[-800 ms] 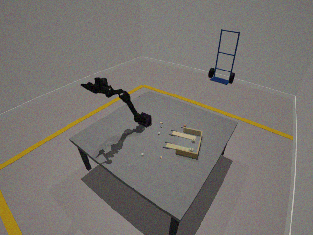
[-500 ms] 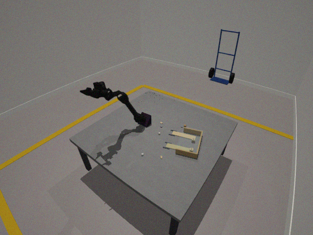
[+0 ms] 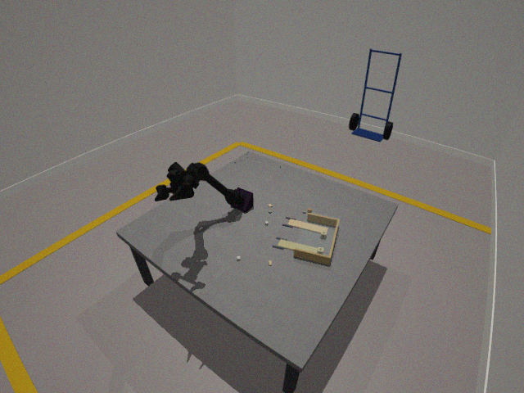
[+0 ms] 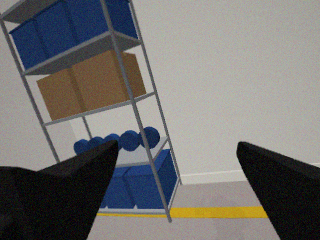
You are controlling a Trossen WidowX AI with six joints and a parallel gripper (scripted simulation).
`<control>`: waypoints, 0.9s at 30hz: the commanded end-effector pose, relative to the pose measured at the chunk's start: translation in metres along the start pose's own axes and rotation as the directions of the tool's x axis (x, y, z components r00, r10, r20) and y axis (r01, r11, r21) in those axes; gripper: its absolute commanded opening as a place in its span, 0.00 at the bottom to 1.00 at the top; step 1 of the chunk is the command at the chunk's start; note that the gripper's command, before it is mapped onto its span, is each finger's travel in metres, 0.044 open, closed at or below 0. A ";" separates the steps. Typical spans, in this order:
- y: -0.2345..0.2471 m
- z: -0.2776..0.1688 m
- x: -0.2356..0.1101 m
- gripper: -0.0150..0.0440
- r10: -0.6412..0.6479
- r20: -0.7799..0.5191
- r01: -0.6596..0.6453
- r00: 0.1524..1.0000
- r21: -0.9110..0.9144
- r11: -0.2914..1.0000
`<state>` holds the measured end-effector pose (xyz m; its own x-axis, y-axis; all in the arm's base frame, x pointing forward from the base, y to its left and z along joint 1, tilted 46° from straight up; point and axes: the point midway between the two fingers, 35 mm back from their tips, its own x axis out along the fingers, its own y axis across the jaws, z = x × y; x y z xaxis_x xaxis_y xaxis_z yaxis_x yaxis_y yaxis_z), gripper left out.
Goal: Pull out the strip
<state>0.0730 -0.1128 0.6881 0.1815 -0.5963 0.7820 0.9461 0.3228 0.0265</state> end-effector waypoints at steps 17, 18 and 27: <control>0.222 -0.169 -0.106 0.93 0.478 -0.472 -0.398 0.741 0.264 0.878; 0.228 -0.173 -0.113 0.93 0.490 -0.487 -0.410 0.723 0.267 0.872; 0.295 -0.216 -0.229 0.93 0.594 -0.639 -0.569 0.489 0.282 0.772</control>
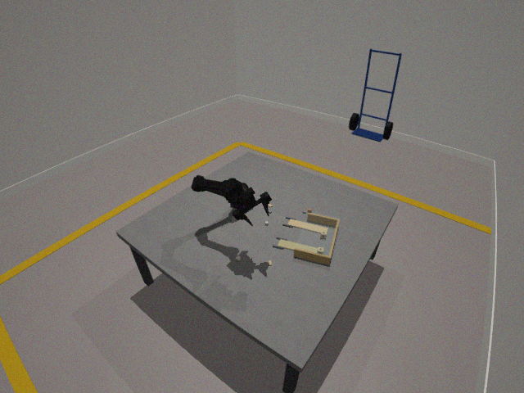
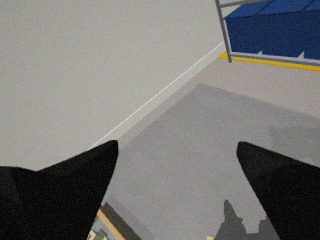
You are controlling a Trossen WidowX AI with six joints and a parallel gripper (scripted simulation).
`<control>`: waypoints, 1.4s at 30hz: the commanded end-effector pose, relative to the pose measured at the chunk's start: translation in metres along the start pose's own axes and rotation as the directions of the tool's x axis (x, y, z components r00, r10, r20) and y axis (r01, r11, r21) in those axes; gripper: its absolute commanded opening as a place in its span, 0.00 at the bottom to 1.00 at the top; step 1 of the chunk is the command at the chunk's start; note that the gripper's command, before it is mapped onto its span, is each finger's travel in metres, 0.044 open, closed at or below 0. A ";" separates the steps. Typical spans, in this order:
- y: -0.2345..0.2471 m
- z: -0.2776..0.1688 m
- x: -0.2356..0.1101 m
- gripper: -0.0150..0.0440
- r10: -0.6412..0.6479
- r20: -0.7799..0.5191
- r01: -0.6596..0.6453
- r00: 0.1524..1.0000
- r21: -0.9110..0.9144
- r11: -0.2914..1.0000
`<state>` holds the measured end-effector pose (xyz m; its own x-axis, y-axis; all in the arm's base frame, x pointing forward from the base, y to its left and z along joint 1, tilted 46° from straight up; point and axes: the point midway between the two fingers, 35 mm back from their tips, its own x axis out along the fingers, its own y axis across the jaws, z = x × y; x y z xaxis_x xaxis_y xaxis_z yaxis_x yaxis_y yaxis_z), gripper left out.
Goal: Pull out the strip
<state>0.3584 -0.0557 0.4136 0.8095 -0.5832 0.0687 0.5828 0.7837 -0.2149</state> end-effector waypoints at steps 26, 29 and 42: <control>0.151 -0.246 -0.137 0.93 0.165 -0.392 -0.371 0.905 -0.538 0.757; 0.152 -0.246 -0.132 0.84 0.149 -0.407 -0.371 0.901 -0.546 0.751; 0.133 -0.246 -0.023 0.26 -0.171 -0.685 -0.456 0.708 -0.628 0.630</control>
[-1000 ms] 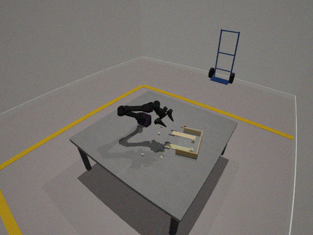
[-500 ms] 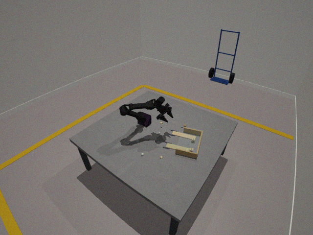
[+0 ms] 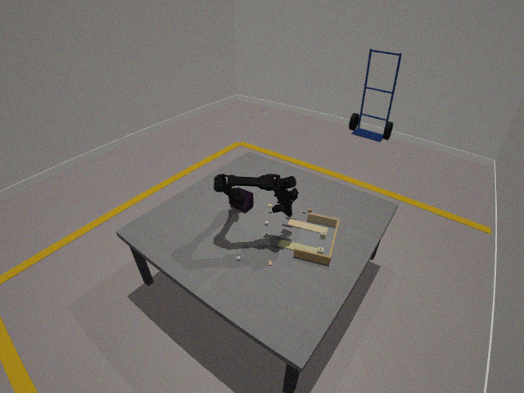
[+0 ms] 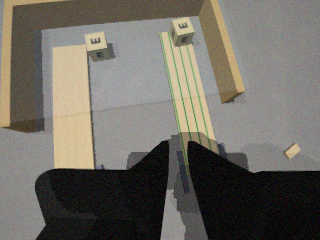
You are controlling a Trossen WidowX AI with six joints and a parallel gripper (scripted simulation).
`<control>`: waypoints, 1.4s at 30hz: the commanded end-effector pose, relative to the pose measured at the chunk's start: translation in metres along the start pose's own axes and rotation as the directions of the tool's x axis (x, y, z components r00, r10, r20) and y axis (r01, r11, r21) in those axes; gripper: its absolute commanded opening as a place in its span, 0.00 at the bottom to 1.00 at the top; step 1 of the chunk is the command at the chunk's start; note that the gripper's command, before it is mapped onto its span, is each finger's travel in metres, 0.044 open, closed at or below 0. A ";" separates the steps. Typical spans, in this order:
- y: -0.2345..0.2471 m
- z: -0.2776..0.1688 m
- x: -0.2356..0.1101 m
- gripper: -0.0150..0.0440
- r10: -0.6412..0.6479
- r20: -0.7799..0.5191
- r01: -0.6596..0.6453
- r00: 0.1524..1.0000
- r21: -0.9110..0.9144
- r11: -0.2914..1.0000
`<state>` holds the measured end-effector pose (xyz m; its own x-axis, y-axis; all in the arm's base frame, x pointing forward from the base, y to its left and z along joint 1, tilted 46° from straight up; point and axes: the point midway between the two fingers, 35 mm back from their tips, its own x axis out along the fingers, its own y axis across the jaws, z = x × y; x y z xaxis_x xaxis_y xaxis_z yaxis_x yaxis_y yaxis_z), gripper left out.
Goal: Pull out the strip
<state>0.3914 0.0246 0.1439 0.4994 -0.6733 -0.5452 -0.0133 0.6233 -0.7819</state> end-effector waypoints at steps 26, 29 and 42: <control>-0.065 -0.032 0.088 0.25 0.096 -0.509 -0.173 0.855 -0.106 0.979; -0.065 -0.035 0.093 0.25 0.096 -0.509 -0.173 0.855 -0.106 0.979; -0.061 -0.046 0.110 0.25 0.095 -0.509 -0.172 0.856 -0.106 0.979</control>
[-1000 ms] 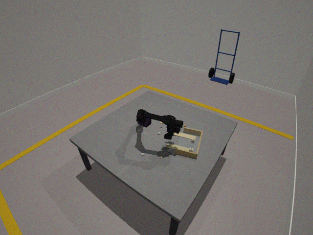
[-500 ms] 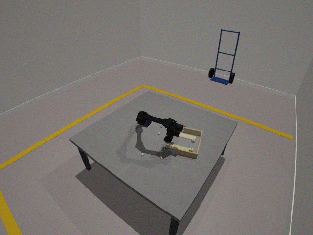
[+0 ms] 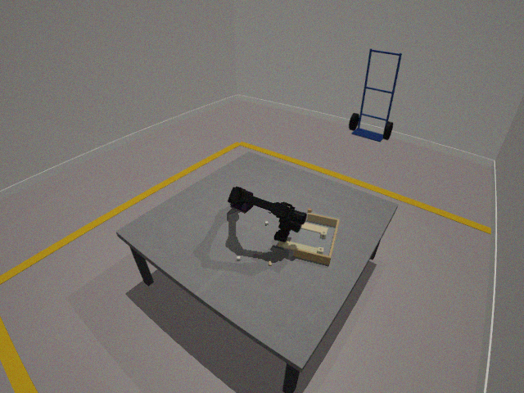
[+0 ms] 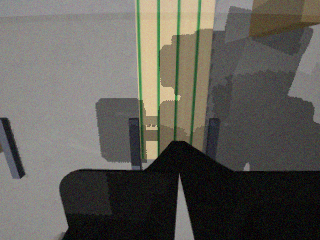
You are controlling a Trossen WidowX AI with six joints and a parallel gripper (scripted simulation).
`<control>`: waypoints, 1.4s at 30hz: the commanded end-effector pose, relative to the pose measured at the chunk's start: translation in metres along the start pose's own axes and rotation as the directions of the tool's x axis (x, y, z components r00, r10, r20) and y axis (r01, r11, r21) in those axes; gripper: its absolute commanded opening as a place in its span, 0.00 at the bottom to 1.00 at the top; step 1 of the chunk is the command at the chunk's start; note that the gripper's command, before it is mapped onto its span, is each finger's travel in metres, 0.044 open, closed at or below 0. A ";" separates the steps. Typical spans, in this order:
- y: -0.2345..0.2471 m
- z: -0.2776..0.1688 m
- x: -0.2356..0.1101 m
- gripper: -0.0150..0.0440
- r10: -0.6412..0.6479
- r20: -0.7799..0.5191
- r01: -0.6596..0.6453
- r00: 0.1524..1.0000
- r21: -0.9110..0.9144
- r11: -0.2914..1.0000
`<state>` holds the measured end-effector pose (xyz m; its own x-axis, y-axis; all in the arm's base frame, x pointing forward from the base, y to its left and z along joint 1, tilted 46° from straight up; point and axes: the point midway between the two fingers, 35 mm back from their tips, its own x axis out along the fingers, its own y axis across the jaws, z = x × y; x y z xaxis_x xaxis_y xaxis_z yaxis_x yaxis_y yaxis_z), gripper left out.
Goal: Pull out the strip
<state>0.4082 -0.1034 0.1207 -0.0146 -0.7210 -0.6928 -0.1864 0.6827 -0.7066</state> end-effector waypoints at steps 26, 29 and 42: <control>0.002 -0.002 0.032 0.25 0.000 0.000 0.000 1.000 -0.004 1.000; 0.002 -0.002 0.032 0.25 0.000 0.000 0.000 1.000 -0.004 1.000; 0.002 -0.002 0.033 0.25 0.000 0.000 0.000 1.000 -0.004 1.000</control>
<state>0.4051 -0.1253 0.0967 -0.0159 -0.7208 -0.6930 -0.1879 0.6829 -0.7059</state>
